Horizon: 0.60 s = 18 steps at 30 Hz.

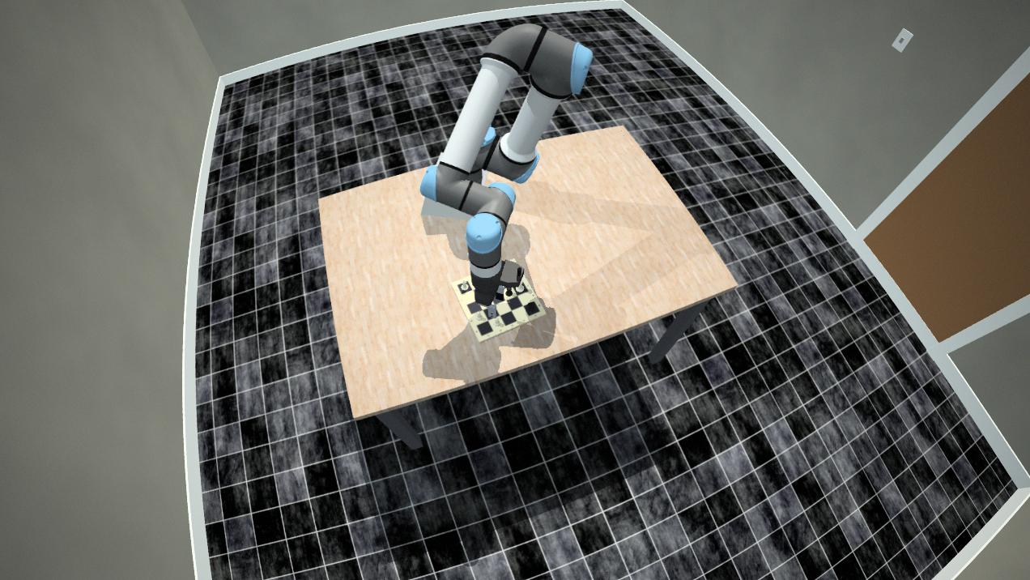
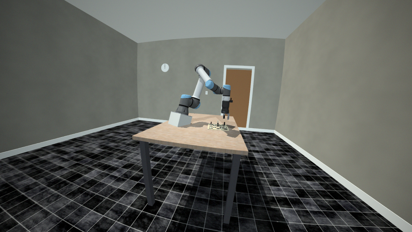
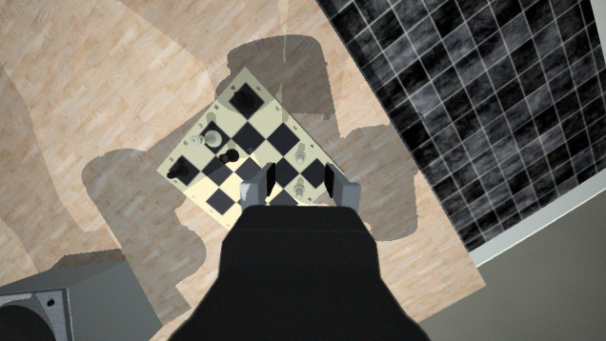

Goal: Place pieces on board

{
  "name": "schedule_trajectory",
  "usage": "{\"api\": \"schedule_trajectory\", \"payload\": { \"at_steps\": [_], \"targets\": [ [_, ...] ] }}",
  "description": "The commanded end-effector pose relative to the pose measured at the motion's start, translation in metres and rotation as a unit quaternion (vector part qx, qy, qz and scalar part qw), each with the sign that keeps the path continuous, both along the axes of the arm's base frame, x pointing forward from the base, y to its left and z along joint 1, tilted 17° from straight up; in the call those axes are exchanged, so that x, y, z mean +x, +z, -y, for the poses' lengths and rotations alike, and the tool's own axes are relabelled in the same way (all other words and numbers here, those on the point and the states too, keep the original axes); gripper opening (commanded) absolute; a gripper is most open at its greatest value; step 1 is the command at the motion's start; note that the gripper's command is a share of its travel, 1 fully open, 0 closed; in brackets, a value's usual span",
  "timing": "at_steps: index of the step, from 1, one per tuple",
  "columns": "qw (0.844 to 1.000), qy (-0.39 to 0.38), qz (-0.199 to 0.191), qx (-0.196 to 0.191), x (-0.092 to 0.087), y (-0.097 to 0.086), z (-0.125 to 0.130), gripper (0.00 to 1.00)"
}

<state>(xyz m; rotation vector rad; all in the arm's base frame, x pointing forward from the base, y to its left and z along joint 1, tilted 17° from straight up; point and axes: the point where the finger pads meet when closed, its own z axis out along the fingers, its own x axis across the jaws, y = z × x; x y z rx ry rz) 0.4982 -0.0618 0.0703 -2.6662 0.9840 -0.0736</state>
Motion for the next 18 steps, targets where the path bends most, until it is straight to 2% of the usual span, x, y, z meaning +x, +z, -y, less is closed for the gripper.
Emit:
{"api": "schedule_trajectory", "payload": {
  "at_steps": [1,6,17,18],
  "targets": [
    [1.000,0.000,0.001,0.000,0.000,0.003,0.001,1.00],
    [1.000,0.000,0.001,0.000,-0.001,0.012,0.004,1.00],
    [1.000,0.000,0.001,0.000,-0.009,0.060,0.016,1.00],
    [1.000,0.000,0.001,0.000,-0.009,0.060,0.016,1.00]
  ]
}}
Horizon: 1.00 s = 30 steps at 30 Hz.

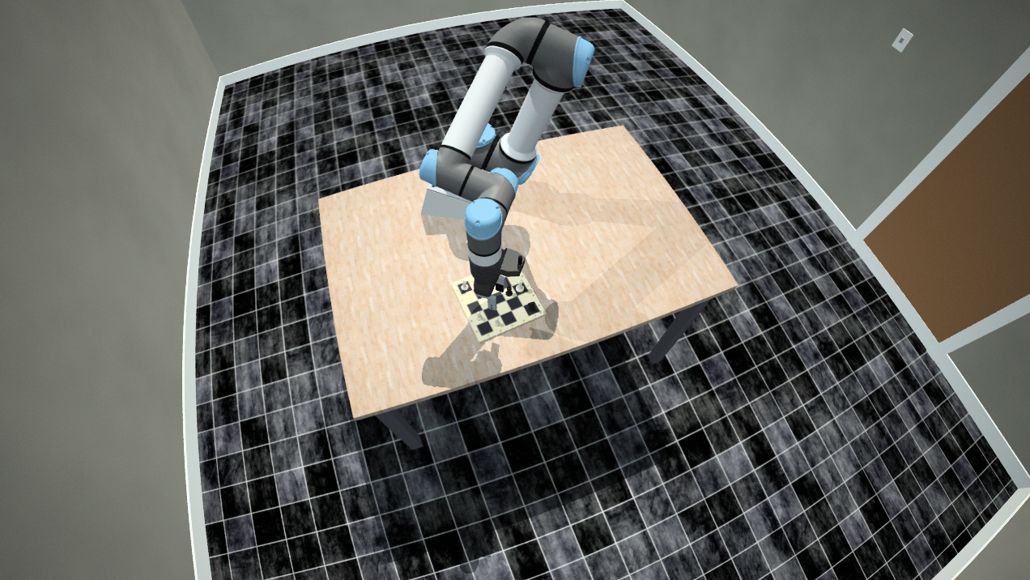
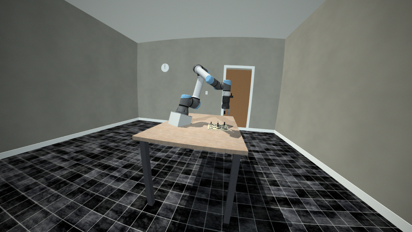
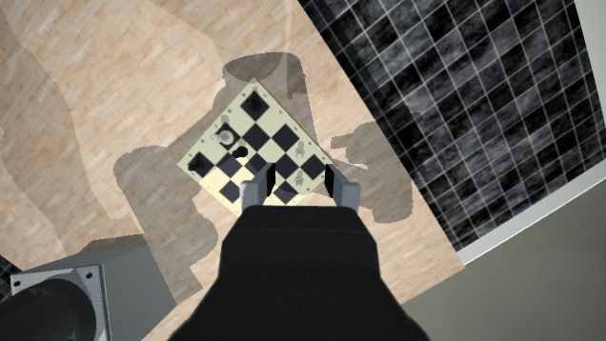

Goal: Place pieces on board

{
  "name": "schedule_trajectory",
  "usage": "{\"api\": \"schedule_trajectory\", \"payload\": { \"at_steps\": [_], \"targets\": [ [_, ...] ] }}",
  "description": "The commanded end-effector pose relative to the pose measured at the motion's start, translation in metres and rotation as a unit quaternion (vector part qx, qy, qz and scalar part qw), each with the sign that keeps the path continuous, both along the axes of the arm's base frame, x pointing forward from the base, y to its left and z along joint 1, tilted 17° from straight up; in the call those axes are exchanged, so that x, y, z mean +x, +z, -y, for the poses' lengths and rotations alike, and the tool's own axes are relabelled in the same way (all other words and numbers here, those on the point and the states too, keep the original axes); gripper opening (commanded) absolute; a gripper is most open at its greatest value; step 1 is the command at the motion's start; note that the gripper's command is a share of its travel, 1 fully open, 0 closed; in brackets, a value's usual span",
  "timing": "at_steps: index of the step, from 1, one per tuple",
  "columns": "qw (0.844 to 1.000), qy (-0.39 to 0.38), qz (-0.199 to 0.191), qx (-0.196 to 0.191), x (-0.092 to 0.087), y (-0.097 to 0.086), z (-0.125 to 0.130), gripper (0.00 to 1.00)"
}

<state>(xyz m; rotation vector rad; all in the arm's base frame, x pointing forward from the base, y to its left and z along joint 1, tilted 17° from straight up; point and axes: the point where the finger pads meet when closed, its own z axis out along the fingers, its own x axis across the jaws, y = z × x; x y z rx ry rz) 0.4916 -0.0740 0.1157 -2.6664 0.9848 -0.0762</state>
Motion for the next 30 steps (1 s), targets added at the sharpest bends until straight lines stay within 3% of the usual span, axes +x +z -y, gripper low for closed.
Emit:
{"api": "schedule_trajectory", "payload": {
  "at_steps": [1,8,30],
  "targets": [
    [1.000,0.000,0.000,0.000,-0.002,0.014,0.004,1.00],
    [1.000,0.000,0.000,0.000,-0.005,0.030,0.008,1.00],
    [1.000,0.000,0.000,0.000,-0.005,0.030,0.008,1.00]
  ]
}}
